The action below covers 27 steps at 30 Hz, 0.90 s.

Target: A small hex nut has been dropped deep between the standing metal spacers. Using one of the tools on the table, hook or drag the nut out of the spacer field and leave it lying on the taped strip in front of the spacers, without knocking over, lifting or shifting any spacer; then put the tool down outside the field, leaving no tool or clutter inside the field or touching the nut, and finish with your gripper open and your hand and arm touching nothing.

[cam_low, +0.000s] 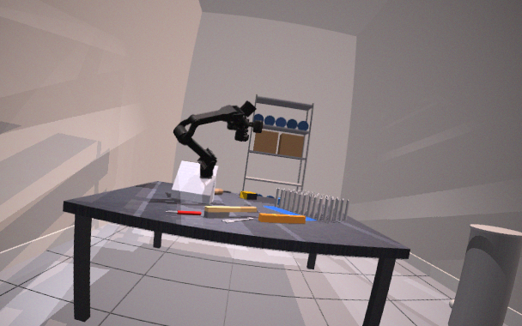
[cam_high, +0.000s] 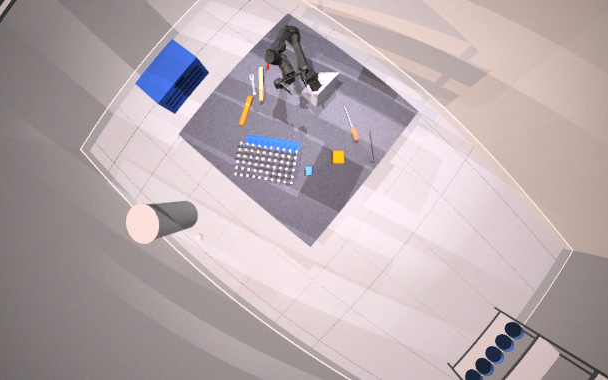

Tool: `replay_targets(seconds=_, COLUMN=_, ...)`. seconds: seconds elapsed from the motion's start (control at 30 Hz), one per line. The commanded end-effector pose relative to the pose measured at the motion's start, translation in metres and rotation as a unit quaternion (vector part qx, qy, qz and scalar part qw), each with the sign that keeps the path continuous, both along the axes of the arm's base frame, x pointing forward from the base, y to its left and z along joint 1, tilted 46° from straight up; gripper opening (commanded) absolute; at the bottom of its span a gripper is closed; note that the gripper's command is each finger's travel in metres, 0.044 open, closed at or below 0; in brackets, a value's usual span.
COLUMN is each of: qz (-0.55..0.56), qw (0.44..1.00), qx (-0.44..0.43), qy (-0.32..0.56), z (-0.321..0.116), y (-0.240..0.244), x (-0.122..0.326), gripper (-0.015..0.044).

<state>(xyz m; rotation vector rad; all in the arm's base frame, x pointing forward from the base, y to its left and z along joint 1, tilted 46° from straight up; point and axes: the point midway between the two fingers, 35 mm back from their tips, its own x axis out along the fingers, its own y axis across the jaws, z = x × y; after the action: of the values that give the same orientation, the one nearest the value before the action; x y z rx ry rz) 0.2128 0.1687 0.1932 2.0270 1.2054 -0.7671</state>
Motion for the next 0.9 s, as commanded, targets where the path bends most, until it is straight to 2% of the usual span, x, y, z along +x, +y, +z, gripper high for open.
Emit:
replay_targets(seconds=0.0, qz=0.003, qw=1.000, qx=-0.003, qy=-0.006, z=-0.001, y=0.000, x=0.002, gripper=0.0426)
replay_targets(seconds=0.13, qz=0.070, qw=0.988, qx=-0.078, qy=-0.114, z=-0.022, y=-0.006, x=0.048, gripper=0.0440)
replay_targets(seconds=0.3, qz=0.159, qw=0.933, qx=-0.210, qy=-0.245, z=-0.055, y=-0.028, x=0.105, gripper=0.0440)
replay_targets(seconds=0.57, qz=0.238, qw=0.844, qx=-0.348, qy=-0.330, z=-0.087, y=-0.060, x=0.145, gripper=0.0440)
replay_targets(seconds=0.87, qz=0.334, qw=0.700, qx=-0.507, qy=-0.377, z=-0.122, y=-0.103, x=0.173, gripper=0.0440)
